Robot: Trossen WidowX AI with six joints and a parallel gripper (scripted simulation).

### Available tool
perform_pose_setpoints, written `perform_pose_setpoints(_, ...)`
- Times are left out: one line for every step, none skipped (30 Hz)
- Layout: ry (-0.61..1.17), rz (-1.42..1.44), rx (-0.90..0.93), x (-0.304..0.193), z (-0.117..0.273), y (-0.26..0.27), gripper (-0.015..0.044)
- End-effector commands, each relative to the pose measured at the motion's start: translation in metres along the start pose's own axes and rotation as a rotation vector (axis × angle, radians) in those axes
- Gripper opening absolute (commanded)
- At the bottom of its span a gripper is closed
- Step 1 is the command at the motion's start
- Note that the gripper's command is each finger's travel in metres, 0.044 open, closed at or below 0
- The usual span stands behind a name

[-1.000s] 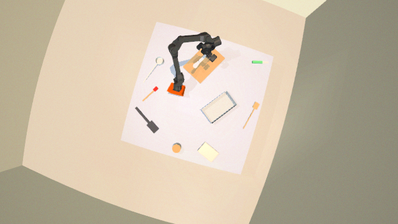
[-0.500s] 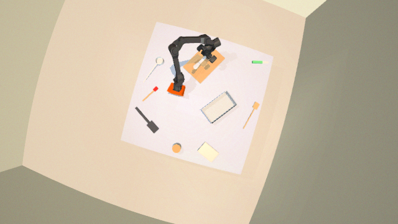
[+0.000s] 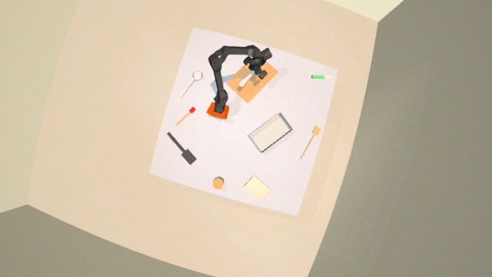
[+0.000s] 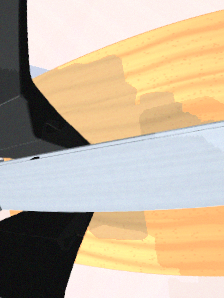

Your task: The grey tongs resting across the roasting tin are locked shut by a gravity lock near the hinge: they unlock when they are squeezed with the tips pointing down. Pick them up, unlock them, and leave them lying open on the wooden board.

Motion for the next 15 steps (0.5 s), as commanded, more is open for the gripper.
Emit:
perform_pose_setpoints(0.0,-0.004,-0.005,0.0,-0.006,-0.001,-0.015)
perform_pose_setpoints(0.0,-0.004,-0.005,0.0,-0.008,-0.001,-0.015)
perform_pose_setpoints(-0.001,-0.004,-0.005,0.0,-0.009,0.0,-0.015)
perform_pose_setpoints(-0.001,-0.004,-0.005,0.0,-0.011,0.0,-0.015)
perform_pose_setpoints(-0.001,-0.004,-0.004,-0.001,-0.012,0.0,-0.015)
perform_pose_setpoints(-0.001,-0.004,-0.004,-0.001,-0.014,0.0,-0.015)
perform_pose_setpoints(-0.002,-0.004,-0.004,-0.001,-0.016,0.0,-0.015)
perform_pose_setpoints(-0.002,-0.005,-0.004,-0.001,-0.017,0.0,-0.015)
perform_pose_setpoints(-0.002,-0.005,-0.004,-0.001,-0.019,0.001,-0.015)
perform_pose_setpoints(-0.003,-0.005,-0.004,-0.001,-0.021,0.001,-0.015)
perform_pose_setpoints(-0.003,-0.005,-0.003,-0.001,-0.022,0.001,-0.015)
perform_pose_setpoints(-0.003,-0.005,-0.003,-0.001,-0.024,0.001,-0.015)
perform_pose_setpoints(-0.004,-0.005,-0.003,-0.001,-0.025,0.001,-0.015)
perform_pose_setpoints(-0.004,-0.005,-0.003,-0.002,-0.027,0.002,-0.015)
perform_pose_setpoints(-0.005,-0.005,-0.003,-0.002,-0.029,0.002,-0.015)
Point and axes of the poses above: the point midway between the two fingers, 35 mm back from their tips, its own z axis back along the fingers, its own y axis across the jaws, x = y × z, the point moved 1 cm from there along z, back along the fingers, and after that the axes turned 2 degrees about z, right-handed, at the moved point
